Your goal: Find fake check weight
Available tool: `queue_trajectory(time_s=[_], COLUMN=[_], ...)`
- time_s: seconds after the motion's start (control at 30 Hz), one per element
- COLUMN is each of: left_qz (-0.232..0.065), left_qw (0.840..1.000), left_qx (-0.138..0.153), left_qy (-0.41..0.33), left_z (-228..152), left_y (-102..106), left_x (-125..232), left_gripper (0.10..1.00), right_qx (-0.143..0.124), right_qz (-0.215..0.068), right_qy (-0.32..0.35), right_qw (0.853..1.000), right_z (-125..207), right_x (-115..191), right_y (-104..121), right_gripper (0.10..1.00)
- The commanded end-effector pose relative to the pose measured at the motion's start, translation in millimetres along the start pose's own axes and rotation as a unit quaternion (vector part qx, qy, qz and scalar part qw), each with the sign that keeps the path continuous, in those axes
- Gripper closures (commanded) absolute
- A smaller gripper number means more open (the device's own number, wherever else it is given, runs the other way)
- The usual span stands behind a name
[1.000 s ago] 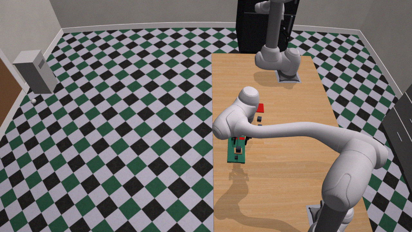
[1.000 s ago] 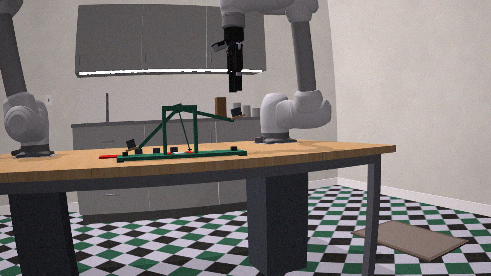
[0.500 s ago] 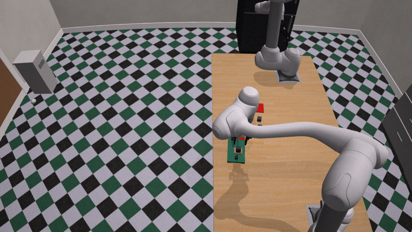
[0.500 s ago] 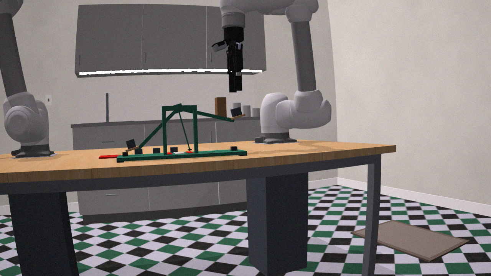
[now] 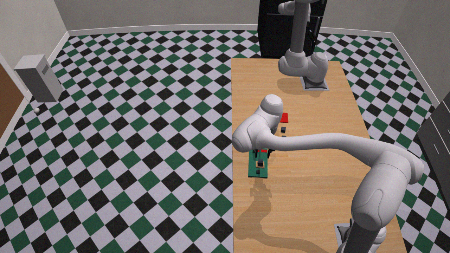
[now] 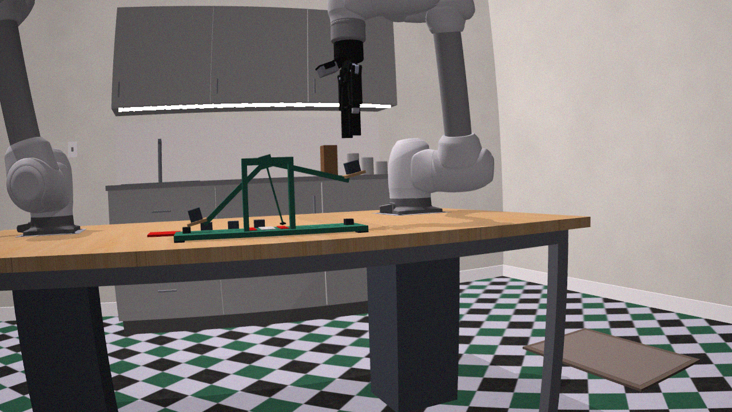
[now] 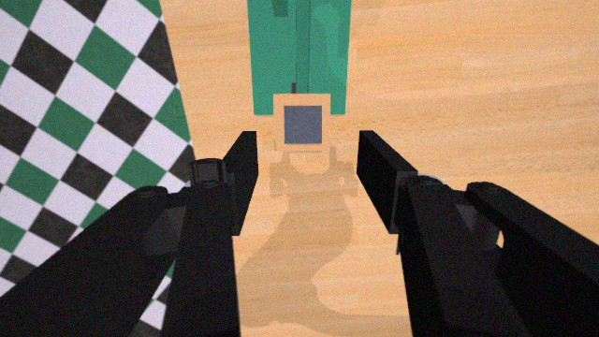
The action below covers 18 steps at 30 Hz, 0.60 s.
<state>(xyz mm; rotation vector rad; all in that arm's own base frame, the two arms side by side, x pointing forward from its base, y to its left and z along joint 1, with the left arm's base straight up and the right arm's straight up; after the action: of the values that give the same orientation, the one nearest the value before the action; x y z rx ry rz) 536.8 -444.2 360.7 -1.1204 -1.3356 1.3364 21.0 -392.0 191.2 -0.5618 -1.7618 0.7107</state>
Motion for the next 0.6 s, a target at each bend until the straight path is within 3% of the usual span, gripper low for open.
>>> queue_trajectory(time_s=[0.0, 0.57], left_qz=[0.000, 0.000], left_qw=[1.000, 1.000], left_qx=[-0.001, -0.001], left_qy=[0.000, 0.000], left_z=[-0.1, -0.3], left_y=[-0.1, 13.8], left_x=[0.0, -0.1], left_gripper=[0.638, 0.638], right_qx=[0.000, 0.000], right_qz=[0.001, 0.001], right_qy=[0.000, 0.000], right_qw=[1.000, 1.000], right_z=[-0.1, -0.1], right_x=[0.1, 0.1], right_y=[-0.5, -0.5], right_gripper=[0.098, 0.098])
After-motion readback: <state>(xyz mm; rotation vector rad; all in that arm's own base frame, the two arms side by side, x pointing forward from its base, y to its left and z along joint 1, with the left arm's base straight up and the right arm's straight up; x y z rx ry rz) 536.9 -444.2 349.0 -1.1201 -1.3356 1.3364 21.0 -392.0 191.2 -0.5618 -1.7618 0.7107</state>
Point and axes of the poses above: on each arm, the point where the finger pads meet when closed, its own y axis out along the fingers, its own z axis across the jaws, x = y × z, the point moved 10 cm from there along -y, back along the fingers, and after that the axes turned 15 degrees about -y, right-handed, at the moved point
